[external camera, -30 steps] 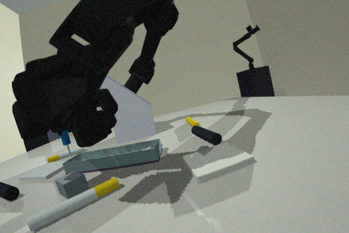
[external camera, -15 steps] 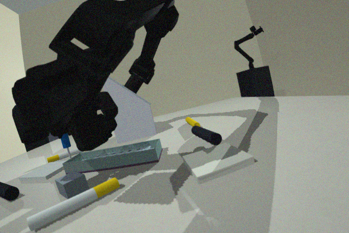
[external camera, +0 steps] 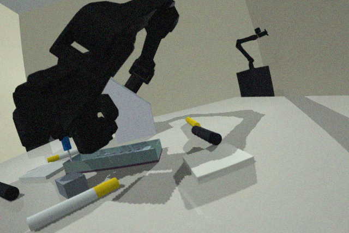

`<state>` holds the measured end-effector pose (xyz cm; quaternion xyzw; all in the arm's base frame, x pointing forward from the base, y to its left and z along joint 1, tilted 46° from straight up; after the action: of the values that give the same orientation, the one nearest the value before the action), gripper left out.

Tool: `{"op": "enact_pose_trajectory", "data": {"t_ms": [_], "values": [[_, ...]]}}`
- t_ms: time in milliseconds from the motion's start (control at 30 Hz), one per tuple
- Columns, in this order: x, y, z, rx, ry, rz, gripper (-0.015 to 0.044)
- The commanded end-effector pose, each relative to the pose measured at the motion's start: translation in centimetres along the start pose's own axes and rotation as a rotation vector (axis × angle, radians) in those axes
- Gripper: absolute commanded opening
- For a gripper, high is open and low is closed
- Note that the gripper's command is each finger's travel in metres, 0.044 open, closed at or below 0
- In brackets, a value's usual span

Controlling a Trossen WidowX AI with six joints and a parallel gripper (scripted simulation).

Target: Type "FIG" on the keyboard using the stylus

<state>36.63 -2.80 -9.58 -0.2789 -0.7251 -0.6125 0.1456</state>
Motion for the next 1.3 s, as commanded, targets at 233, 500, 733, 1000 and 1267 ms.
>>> {"op": "enact_pose_trajectory", "data": {"t_ms": [233,500,733,1000,1267], "values": [[-0.08,-0.16,0.35,-0.005,-0.004,0.000,0.0081],[-0.13,-0.28,0.57,-0.005,-0.004,0.000,0.0081],[-0.20,-0.43,0.82,-0.005,-0.004,0.000,0.0081],[-0.27,-0.59,1.09,-0.005,-0.004,0.000,0.0081],[-0.24,-0.52,0.97,-0.005,-0.004,0.000,0.0081]]}}
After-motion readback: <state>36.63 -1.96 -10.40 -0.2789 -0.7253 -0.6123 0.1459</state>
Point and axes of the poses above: the point midway between the two fingers, 35 mm back from their tips, its own y axis back along the fingers, its own x axis across the jaws, z = x × y, the point moved 5 cm from there along y, back along the fingers, and after that the axes turned 15 degrees about y, right-handed, at the moved point
